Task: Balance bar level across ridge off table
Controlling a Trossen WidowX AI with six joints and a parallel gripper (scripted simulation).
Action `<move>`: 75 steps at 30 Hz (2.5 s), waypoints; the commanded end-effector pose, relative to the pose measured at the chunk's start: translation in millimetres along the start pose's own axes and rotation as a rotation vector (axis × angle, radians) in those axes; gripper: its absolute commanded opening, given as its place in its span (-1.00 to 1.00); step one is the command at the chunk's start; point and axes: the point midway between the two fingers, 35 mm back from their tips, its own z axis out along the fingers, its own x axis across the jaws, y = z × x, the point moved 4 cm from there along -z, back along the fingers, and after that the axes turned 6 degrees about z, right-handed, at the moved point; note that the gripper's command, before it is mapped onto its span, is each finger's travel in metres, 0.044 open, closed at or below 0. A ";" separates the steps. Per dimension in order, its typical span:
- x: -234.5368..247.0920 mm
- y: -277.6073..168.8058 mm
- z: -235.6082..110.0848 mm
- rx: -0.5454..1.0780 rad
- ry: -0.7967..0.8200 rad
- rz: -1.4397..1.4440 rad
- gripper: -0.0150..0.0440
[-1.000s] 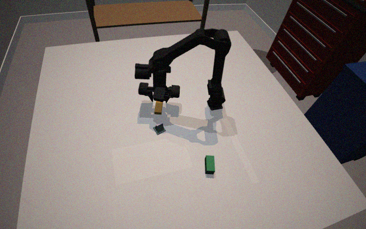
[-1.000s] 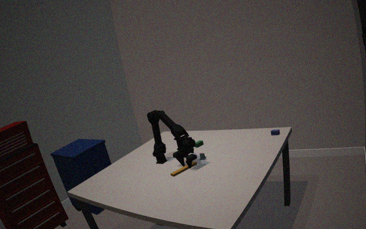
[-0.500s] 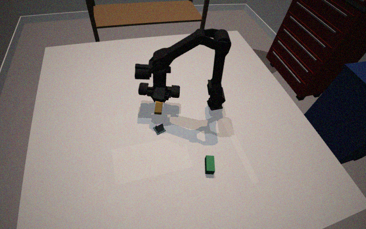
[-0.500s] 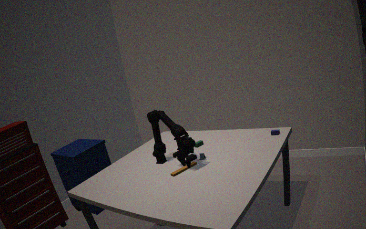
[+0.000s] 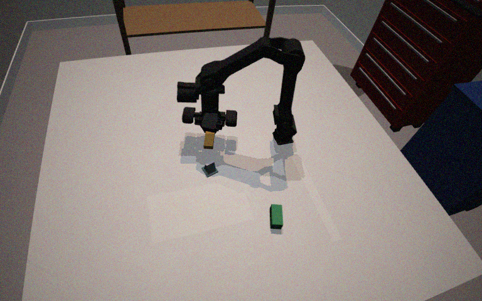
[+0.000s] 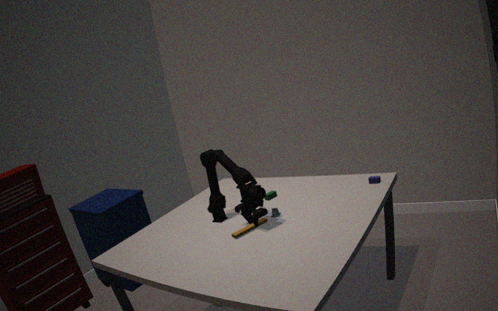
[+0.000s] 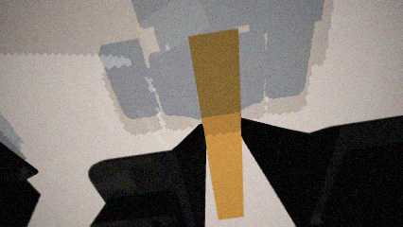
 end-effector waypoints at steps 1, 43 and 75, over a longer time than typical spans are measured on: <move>-2.9 0.5 -12.0 -0.003 -0.011 0.002 -0.49; -2.1 43.3 -83.9 -0.009 -0.011 -0.147 -0.49; 32.0 157.3 -86.3 -0.019 -0.012 -0.541 -0.49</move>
